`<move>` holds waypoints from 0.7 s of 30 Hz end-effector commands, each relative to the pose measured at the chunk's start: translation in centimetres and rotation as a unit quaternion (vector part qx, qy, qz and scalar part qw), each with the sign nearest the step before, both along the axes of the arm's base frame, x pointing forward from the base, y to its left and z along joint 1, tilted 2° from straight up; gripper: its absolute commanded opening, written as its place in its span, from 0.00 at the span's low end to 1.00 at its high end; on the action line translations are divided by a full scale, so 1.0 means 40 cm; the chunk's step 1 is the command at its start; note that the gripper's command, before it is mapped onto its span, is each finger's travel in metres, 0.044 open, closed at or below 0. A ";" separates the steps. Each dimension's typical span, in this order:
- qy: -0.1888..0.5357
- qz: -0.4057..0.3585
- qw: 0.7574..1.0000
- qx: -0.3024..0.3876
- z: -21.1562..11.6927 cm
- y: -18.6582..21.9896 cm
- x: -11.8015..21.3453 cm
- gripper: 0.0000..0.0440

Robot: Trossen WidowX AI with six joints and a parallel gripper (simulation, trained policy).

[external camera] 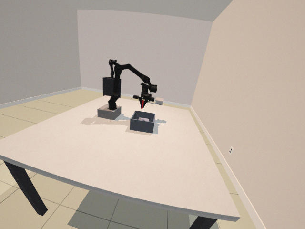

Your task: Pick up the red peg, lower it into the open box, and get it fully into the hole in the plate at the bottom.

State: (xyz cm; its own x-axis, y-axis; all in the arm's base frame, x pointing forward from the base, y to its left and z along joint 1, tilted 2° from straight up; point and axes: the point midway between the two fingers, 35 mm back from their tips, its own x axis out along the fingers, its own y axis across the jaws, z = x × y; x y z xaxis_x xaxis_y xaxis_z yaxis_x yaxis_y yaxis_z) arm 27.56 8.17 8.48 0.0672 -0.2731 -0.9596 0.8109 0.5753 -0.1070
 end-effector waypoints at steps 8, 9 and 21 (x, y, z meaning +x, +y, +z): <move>-0.006 -0.013 1.000 0.001 -0.018 -0.105 0.087 0.00; -0.005 -0.013 1.000 0.002 -0.021 -0.115 0.093 0.00; 0.011 0.015 0.999 0.031 -0.092 -0.193 0.147 0.00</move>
